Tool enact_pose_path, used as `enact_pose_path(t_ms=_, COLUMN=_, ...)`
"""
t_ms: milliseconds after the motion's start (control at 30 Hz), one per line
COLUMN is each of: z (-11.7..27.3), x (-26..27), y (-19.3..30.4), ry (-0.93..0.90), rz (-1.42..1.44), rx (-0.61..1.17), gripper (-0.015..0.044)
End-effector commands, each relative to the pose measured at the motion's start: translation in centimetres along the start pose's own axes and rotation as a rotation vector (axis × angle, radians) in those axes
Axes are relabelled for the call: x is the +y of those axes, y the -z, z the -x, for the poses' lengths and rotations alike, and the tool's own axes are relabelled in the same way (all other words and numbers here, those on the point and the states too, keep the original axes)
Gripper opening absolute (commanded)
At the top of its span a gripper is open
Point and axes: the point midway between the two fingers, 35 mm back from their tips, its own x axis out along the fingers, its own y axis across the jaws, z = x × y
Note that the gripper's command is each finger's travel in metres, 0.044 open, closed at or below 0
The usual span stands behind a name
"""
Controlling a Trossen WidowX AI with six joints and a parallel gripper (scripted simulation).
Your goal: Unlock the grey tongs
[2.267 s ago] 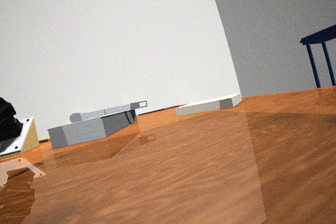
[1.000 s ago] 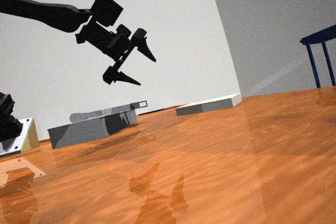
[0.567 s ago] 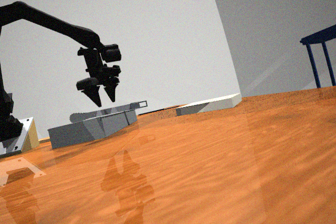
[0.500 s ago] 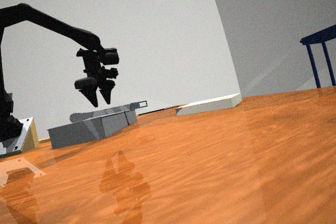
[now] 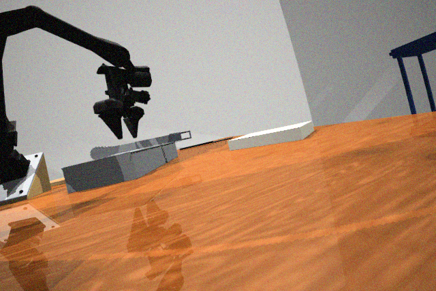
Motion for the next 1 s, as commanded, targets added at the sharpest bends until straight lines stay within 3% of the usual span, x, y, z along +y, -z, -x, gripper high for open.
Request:
enact_pose_path(t_ms=0, z=-0.2, x=-0.1, y=0.0, ry=0.004, rz=0.004, rx=-0.003, gripper=0.0440)
enact_pose_path(t_ms=967, z=-5.0, x=0.0, y=-0.1, ry=0.004, rz=0.004, rx=-0.004, gripper=0.0440)
